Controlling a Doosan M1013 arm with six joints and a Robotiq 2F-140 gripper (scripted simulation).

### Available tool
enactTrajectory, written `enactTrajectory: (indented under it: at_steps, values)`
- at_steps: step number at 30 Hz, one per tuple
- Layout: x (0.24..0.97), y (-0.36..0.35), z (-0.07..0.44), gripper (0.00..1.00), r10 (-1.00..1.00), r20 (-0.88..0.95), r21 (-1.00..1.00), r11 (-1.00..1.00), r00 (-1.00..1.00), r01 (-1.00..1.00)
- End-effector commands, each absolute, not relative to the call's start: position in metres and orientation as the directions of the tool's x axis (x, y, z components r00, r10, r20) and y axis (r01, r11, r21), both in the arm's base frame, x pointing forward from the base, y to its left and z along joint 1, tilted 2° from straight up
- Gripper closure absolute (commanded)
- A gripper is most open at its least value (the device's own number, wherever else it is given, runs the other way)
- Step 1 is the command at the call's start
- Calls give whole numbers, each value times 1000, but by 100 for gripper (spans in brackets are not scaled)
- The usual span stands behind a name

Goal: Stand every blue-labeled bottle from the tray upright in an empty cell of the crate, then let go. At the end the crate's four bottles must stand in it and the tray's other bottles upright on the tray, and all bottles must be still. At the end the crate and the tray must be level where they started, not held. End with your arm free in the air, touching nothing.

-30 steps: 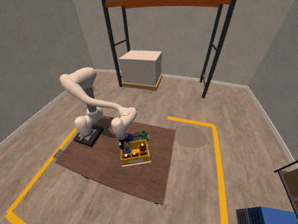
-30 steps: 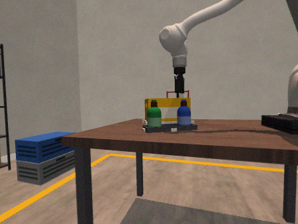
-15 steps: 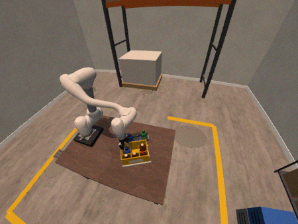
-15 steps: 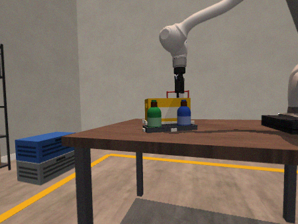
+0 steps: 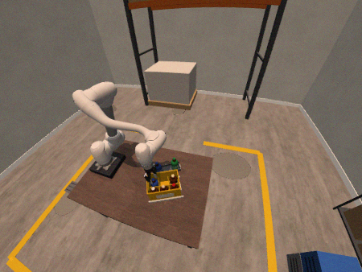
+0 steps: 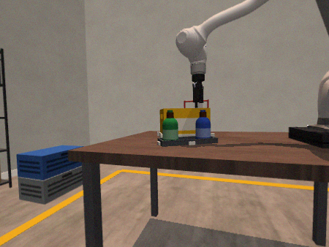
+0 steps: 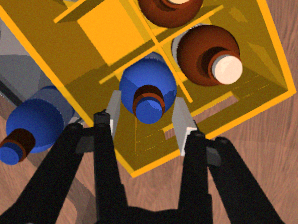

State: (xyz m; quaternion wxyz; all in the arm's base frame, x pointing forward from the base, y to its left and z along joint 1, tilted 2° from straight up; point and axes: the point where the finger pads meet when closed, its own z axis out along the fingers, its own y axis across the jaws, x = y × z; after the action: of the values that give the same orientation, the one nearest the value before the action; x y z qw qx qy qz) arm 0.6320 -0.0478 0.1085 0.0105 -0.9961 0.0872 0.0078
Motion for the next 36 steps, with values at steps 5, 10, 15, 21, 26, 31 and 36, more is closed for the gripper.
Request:
enactTrajectory:
  at_steps: [5, 10, 15, 21, 26, 31, 36]
  values:
    - [632, -48, 109, 62, -174, -17, -20, -985, 985, -174]
    - [632, -48, 111, 62, -174, -17, -20, -985, 985, -174]
    - [632, -48, 116, 62, -174, -17, -20, -985, 985, -174]
    - [632, -48, 122, 62, -174, -17, -20, -985, 985, -174]
    - [632, -48, 133, 62, -174, -17, -20, -985, 985, -174]
    - [633, -49, 145, 62, -174, -17, -20, -985, 985, -174]
    - [633, -49, 153, 62, -174, -17, -20, -985, 985, -174]
